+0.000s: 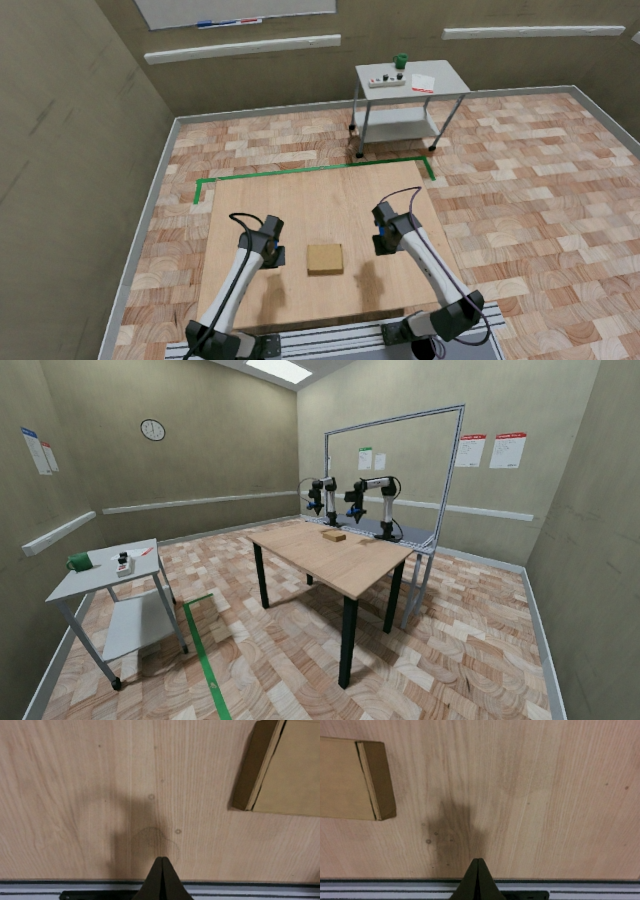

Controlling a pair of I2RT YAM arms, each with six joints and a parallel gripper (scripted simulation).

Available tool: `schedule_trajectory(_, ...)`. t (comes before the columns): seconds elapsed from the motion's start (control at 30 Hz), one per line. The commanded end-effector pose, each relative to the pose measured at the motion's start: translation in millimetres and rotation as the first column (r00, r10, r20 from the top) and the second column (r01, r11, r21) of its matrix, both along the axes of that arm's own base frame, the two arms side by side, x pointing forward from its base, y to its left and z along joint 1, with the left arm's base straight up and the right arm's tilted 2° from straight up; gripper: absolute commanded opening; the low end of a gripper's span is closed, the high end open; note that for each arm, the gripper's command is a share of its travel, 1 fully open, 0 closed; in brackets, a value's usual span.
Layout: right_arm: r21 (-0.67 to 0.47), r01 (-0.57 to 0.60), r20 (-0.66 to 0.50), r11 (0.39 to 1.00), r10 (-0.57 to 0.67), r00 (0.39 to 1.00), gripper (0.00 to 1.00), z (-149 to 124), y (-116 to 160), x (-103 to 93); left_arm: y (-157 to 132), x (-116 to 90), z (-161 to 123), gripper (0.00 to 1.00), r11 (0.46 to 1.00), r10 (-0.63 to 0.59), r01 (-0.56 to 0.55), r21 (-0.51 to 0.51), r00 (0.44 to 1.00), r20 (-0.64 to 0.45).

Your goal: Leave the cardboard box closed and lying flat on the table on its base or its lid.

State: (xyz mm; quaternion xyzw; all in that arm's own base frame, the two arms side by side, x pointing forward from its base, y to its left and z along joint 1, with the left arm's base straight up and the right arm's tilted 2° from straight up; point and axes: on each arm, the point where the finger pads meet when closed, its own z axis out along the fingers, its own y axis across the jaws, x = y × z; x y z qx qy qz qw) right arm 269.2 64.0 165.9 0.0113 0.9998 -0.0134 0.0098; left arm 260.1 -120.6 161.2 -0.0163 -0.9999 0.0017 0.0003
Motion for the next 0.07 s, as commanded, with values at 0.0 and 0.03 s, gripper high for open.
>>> schedule_trajectory(0.0, 0.001, -0.001, 0.017, 1.0, 0.001, 1.0, 0.01, 5.9, 0.9, -0.2, -0.2, -0.3, 3.0, 0.01, 1.0, 0.004, -0.004, 0.002, 1.0, 0.006)
schedule_trajectory(0.03, 0.001, -0.001, 0.017, 1.0, 0.001, 1.0, 0.01, 5.9, 0.9, -0.2, -0.2, -0.3, 3.0, 0.01, 1.0, 0.004, -0.004, 0.002, 1.0, 0.006)
